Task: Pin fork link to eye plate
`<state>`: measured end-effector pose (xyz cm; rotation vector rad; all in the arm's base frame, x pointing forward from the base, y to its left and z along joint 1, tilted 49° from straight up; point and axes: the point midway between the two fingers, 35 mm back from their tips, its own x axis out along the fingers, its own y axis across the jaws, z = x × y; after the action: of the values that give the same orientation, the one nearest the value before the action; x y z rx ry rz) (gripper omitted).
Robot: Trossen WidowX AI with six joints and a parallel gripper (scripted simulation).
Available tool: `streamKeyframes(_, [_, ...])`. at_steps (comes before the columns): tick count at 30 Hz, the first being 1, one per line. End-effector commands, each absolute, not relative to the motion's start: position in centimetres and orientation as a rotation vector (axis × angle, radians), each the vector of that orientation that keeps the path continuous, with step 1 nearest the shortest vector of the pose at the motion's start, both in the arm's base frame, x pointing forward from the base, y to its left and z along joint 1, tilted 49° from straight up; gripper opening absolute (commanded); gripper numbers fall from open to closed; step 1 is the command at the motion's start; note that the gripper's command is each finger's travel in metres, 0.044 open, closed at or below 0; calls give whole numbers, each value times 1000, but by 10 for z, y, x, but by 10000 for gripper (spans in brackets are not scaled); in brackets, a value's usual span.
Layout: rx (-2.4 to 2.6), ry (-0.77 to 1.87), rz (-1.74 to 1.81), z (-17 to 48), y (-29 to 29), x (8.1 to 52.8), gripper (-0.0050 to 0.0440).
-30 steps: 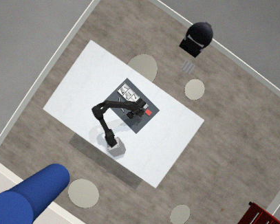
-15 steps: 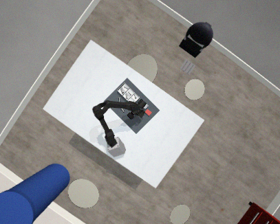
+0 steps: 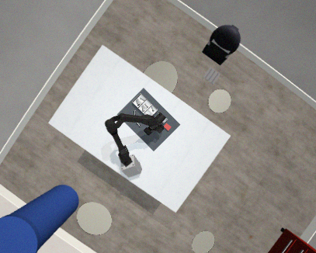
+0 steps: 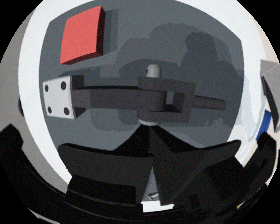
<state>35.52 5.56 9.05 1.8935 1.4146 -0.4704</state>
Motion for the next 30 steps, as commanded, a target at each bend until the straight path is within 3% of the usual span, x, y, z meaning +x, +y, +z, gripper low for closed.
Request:
streamKeyframes(1, [1892, 1419, -475, 87, 55, 355, 0])
streamKeyframes(21, [1892, 1419, -475, 121, 49, 343, 0])
streamKeyframes(30, [1893, 1418, -481, 152, 16, 326, 216])
